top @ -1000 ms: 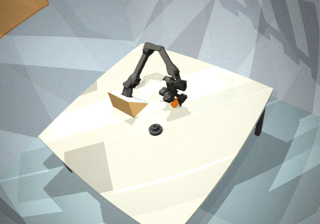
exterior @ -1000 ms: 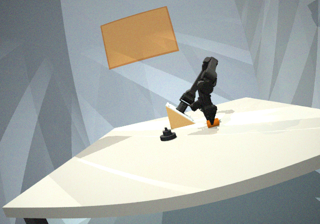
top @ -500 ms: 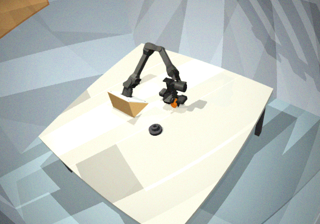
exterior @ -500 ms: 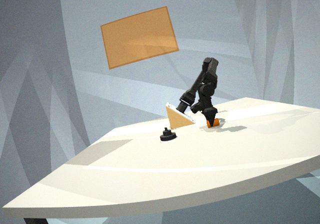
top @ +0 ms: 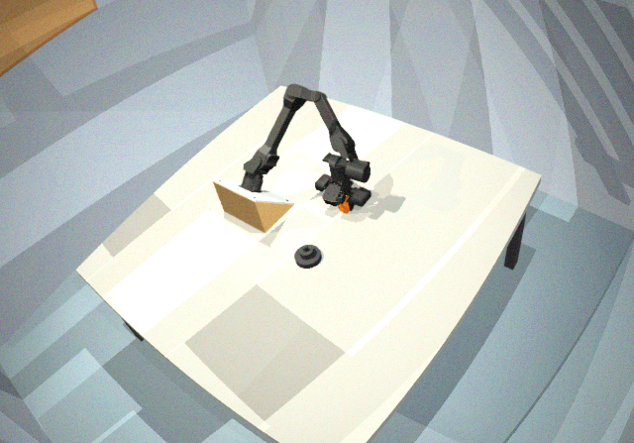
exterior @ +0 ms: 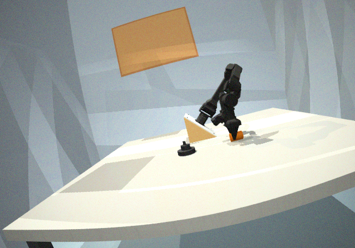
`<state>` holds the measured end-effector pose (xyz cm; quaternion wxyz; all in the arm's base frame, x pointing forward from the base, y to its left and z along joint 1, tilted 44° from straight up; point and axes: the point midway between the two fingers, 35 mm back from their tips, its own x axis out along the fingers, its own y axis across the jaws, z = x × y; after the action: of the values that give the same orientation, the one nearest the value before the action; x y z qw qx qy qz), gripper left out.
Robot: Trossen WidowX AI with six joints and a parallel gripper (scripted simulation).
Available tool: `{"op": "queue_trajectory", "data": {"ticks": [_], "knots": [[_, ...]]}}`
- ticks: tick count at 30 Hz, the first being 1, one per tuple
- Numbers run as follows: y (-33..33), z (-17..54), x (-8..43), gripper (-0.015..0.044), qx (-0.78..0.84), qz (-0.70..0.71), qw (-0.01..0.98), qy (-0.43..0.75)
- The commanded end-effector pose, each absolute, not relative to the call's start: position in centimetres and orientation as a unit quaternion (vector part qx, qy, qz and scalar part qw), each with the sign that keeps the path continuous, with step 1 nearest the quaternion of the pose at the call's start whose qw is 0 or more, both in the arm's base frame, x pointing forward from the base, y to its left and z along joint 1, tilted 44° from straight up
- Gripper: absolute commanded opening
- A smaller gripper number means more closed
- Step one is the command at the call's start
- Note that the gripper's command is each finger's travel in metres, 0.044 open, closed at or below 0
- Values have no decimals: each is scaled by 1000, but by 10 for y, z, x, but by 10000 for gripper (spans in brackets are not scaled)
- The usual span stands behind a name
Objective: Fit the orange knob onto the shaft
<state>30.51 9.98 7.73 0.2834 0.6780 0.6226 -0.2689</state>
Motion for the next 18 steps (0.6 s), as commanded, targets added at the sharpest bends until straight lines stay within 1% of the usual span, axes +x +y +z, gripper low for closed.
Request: {"op": "queue_trajectory", "data": {"ticks": [1, 6, 18], "knots": [[100, 77, 305, 180, 679, -269, 280, 623], [100, 78, 305, 180, 676, -275, 287, 620], [102, 92, 305, 180, 643, -344, 352, 587]]}}
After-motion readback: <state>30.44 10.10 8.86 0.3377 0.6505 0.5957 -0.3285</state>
